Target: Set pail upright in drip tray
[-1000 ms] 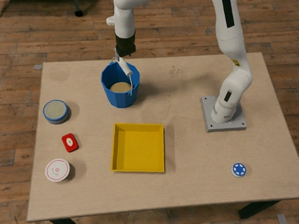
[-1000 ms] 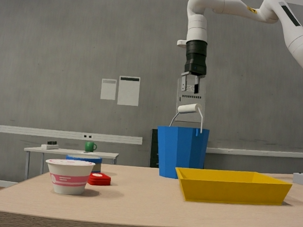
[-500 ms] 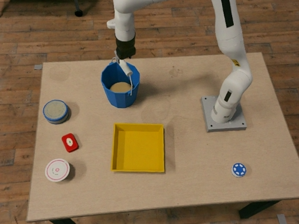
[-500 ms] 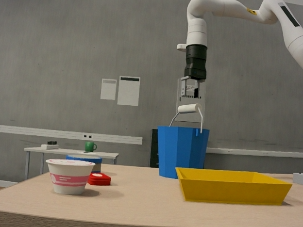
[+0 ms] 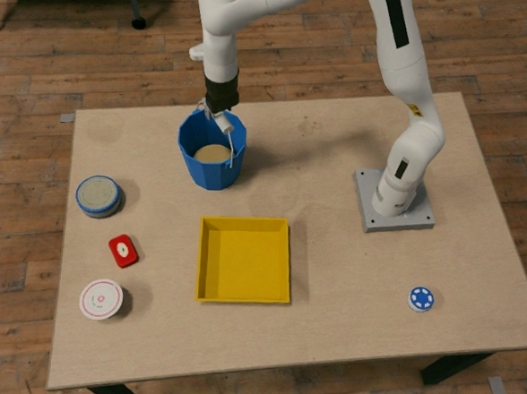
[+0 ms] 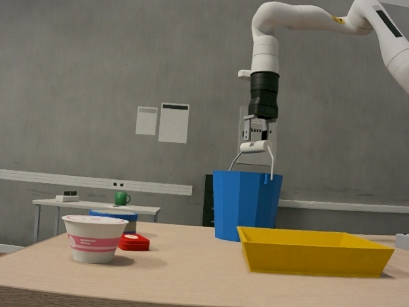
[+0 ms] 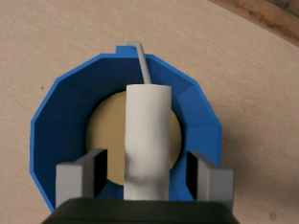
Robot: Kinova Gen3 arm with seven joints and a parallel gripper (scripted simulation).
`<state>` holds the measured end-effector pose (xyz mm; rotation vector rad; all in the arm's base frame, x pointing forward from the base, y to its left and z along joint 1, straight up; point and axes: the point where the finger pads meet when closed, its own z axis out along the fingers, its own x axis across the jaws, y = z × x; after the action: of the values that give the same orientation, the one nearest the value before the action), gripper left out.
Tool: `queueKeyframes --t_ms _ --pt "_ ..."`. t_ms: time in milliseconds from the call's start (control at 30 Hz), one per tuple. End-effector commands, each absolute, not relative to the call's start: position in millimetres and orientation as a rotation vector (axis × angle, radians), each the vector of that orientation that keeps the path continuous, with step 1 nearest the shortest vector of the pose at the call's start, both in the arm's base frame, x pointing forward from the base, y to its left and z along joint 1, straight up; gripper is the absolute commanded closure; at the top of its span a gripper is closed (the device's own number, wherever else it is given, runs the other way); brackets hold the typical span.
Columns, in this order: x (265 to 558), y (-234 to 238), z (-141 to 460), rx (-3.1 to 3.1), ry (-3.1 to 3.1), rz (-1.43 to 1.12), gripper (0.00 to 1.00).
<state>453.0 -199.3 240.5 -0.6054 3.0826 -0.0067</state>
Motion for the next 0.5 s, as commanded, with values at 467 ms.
queueKeyframes --t_ms 467 --pt "453.4 -199.5 214.1 -0.605 3.081 -0.009 0.0"
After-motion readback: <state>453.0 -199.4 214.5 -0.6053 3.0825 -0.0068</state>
